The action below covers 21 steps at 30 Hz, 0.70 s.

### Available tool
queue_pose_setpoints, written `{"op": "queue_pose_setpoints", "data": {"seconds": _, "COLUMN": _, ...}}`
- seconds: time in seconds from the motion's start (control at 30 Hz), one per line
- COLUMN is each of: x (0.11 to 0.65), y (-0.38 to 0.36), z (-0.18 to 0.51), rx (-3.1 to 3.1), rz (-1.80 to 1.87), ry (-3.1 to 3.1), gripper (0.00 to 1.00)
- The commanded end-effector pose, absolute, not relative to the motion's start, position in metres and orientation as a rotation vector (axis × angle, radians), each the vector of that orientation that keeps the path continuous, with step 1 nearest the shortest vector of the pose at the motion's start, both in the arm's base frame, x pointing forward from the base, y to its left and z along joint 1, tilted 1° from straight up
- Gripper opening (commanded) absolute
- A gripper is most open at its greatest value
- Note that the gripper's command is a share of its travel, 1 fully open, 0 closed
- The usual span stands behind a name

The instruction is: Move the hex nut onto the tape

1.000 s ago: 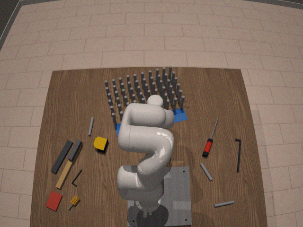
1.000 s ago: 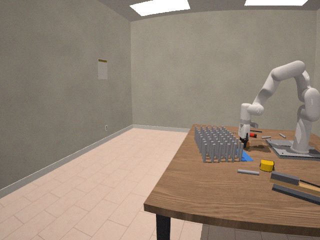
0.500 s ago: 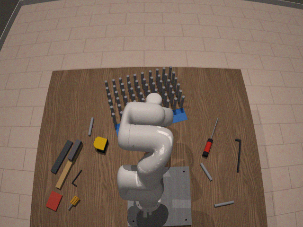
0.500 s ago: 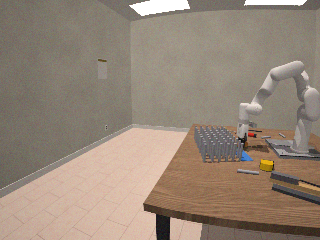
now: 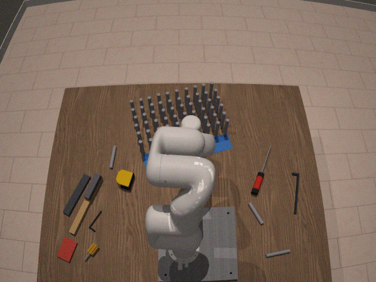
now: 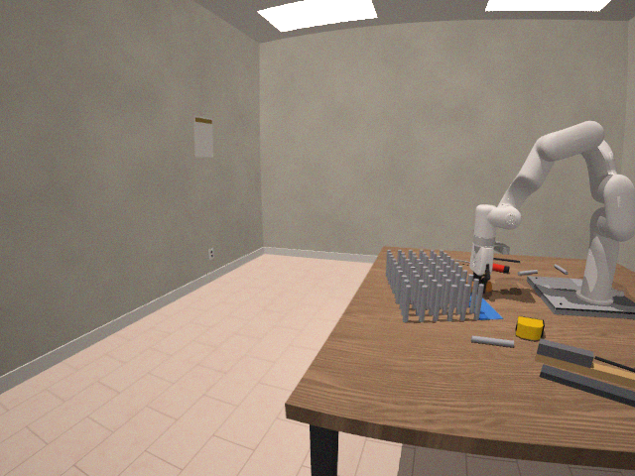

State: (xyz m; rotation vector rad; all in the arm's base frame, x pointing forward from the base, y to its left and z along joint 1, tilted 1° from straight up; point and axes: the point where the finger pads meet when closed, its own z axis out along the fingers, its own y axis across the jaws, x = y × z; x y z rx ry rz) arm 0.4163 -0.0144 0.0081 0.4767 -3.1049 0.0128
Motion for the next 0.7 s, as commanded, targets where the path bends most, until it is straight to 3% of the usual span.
{"op": "queue_pose_setpoints", "data": {"seconds": 0.0, "x": 0.4179, "y": -0.0144, "z": 0.0089, "rx": 0.477, "rz": 0.014, "ry": -3.109, "gripper": 0.0}}
{"op": "queue_pose_setpoints", "data": {"seconds": 0.67, "x": 0.4179, "y": -0.0145, "z": 0.0026, "rx": 0.477, "rz": 0.014, "ry": -3.109, "gripper": 0.0}}
